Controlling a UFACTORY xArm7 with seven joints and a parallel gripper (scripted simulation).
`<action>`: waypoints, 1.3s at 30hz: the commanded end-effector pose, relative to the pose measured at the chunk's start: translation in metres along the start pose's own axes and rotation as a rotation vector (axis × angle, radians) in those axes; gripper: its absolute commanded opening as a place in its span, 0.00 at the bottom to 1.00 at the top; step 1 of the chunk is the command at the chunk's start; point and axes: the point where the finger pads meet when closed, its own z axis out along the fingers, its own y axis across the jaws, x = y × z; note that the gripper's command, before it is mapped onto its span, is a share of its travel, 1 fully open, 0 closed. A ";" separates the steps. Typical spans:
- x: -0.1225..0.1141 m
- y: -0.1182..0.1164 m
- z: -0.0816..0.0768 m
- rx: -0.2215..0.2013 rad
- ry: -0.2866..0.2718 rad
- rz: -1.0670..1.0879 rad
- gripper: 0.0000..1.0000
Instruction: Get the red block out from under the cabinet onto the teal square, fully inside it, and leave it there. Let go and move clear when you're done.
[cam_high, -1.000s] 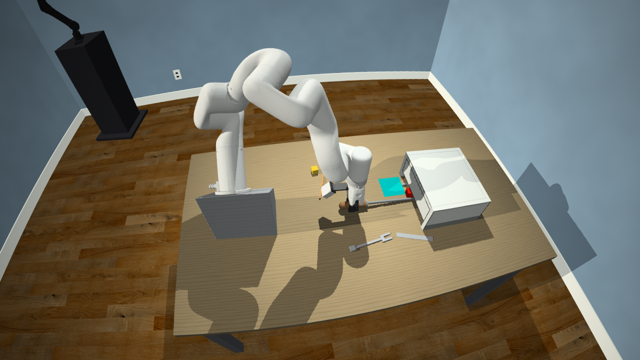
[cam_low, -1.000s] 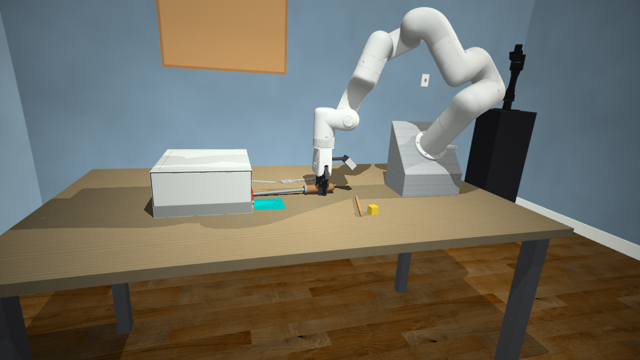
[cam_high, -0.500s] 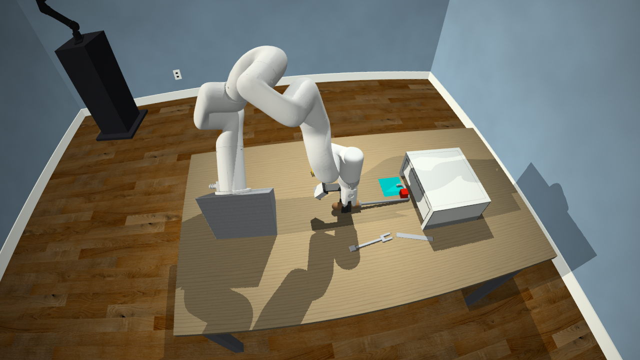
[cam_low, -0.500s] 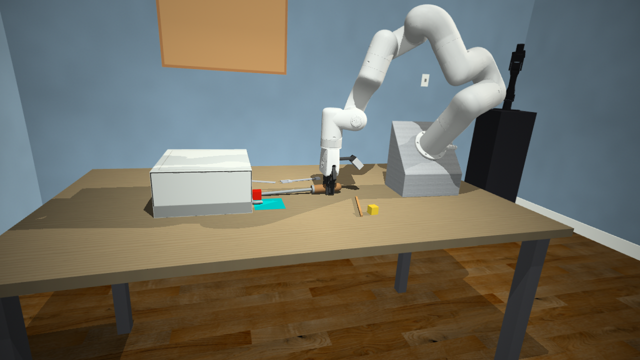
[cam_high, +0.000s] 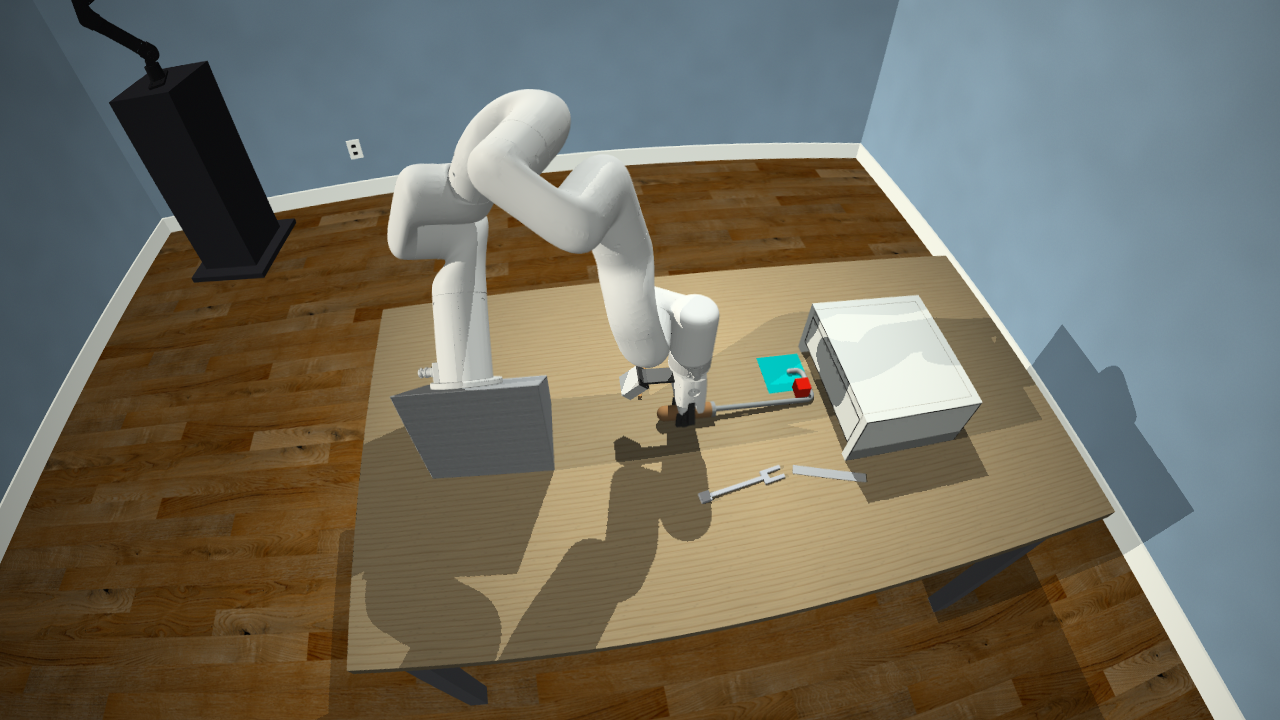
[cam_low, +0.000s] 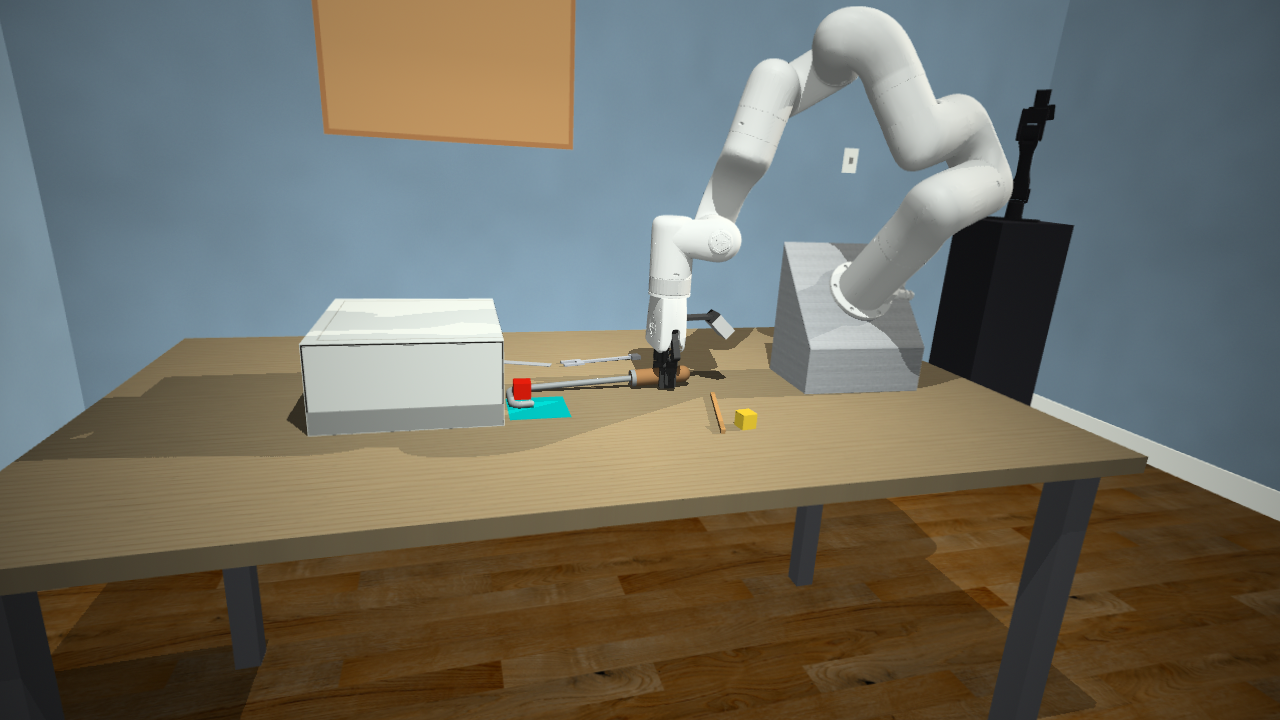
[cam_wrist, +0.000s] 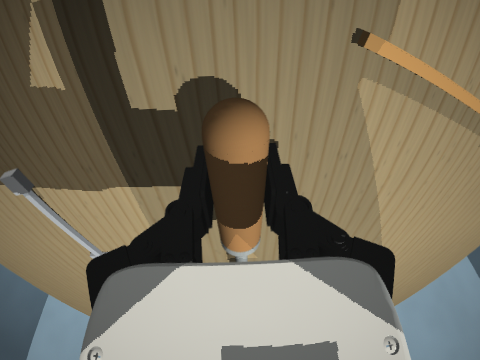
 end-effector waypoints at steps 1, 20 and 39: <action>0.000 -0.001 -0.001 0.002 -0.003 0.000 0.00; 0.001 -0.001 -0.001 0.002 -0.003 0.000 0.00; 0.003 0.006 -0.001 0.002 -0.003 0.001 0.00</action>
